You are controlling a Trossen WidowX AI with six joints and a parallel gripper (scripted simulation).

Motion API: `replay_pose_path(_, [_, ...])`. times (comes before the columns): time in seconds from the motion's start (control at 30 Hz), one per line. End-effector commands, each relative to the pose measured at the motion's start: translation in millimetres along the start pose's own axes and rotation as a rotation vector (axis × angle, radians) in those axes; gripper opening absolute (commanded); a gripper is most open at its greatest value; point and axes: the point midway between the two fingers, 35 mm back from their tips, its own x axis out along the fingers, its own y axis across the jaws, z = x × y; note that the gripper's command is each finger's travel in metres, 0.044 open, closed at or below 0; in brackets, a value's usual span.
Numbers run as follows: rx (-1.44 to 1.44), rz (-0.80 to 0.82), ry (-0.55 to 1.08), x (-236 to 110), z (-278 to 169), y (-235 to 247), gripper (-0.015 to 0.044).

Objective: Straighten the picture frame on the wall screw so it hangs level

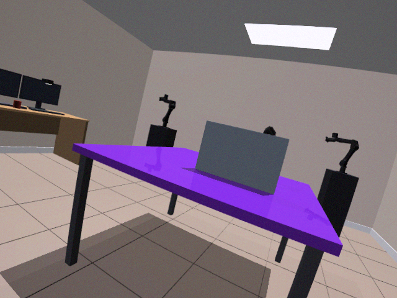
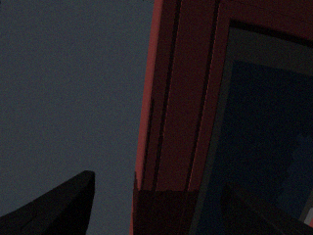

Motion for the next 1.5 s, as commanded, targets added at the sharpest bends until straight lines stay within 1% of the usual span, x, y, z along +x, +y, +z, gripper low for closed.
replay_pose_path(0.0, [-0.001, -0.002, 0.004, 0.2, -0.5, -0.4, 0.0260])
replay_pose_path(0.73, [-0.001, -0.002, 0.004, 0.4, -0.9, -0.6, 0.0260])
replay_pose_path(0.8, [-0.001, -0.002, 0.004, 0.4, -0.9, -0.6, 0.0208])
replay_pose_path(1.47, [-0.001, -0.002, 0.004, 0.4, -0.9, -0.6, 0.0074])
